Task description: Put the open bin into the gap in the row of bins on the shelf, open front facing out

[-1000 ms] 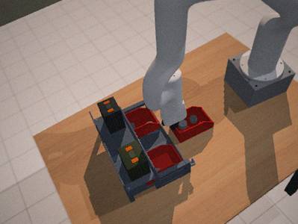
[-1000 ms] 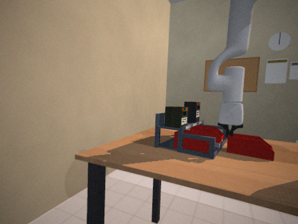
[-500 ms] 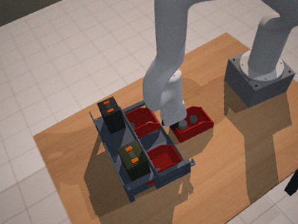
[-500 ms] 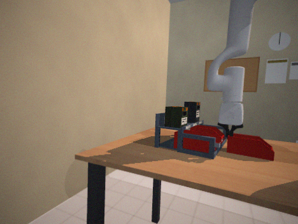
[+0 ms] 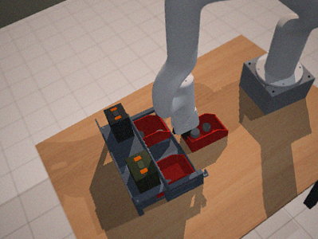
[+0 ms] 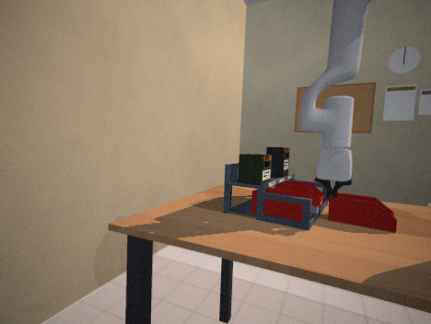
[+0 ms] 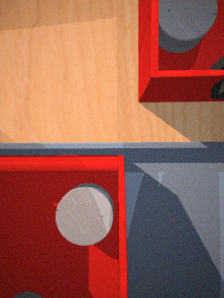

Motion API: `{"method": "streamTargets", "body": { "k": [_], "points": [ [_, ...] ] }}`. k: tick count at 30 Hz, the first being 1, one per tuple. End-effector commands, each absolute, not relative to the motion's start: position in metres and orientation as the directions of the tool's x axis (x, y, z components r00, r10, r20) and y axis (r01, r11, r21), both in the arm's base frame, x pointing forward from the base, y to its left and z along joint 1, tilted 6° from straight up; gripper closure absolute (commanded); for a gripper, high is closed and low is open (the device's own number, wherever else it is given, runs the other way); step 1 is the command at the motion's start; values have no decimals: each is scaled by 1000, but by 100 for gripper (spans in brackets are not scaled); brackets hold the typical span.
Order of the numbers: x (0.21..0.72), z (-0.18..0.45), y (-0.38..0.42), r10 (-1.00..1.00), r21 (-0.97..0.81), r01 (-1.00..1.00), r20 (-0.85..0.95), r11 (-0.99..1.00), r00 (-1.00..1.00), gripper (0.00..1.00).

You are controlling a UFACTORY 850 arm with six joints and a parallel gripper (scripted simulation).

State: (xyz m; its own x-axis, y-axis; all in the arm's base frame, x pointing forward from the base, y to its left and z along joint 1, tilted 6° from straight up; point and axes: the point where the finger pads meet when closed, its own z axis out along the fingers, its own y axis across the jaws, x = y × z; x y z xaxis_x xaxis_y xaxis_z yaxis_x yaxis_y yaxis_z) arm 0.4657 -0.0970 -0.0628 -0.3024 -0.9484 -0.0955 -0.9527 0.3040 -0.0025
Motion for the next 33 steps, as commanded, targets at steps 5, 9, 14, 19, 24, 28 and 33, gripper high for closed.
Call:
{"method": "streamTargets", "body": {
  "k": [5, 9, 14, 19, 24, 28, 33],
  "points": [
    [467, -62, -97, -948, -4, -953, -96, 304, -302, 100],
    [467, -62, -97, -948, -4, -953, -96, 304, -302, 100],
    [467, -62, -97, -948, -4, -953, -96, 304, -302, 100],
    [466, -56, -98, -948, -6, -953, -96, 304, -302, 100],
    [466, -54, -98, -948, -6, -953, -96, 304, -302, 100],
    [466, -54, -98, -948, -6, -953, -96, 304, -302, 100],
    [466, -53, -98, -948, -7, -953, -96, 304, -302, 100]
  ]
}}
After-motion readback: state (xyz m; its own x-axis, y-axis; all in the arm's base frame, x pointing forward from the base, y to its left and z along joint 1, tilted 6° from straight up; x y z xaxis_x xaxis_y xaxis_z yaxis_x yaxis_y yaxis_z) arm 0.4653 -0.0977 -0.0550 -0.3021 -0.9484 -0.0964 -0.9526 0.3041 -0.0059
